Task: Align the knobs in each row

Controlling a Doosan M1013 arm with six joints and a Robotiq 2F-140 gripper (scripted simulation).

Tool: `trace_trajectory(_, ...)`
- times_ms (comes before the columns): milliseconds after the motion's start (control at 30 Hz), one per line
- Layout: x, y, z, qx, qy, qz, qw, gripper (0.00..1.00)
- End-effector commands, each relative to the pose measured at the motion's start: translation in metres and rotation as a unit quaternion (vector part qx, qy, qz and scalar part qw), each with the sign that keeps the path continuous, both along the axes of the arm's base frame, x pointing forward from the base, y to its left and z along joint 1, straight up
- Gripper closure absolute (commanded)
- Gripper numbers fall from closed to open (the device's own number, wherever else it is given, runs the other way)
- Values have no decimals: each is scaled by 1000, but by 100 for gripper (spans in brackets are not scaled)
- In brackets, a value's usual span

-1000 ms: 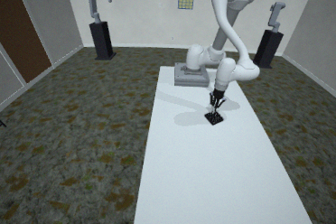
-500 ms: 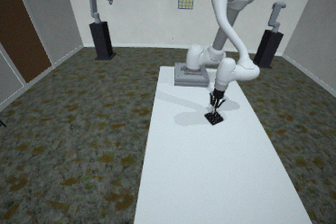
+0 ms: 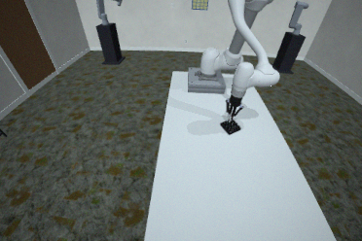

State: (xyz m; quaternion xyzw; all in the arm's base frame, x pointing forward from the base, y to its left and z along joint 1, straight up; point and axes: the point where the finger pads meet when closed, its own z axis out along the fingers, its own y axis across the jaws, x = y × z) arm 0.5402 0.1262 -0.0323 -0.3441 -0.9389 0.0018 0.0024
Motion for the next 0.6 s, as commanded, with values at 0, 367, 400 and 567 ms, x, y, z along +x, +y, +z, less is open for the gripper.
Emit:
trace_trajectory(0, 0, 0, 0, 0, 0, 6, 1000, 95)
trace_trajectory(367, 0, 0, 0, 0, 0, 64, 998, 95)
trace_trajectory(400, 0, 0, 0, 1, 0, 73, 997, 95)
trace_trajectory(567, 0, 0, 0, 1, 0, 129, 992, 95)
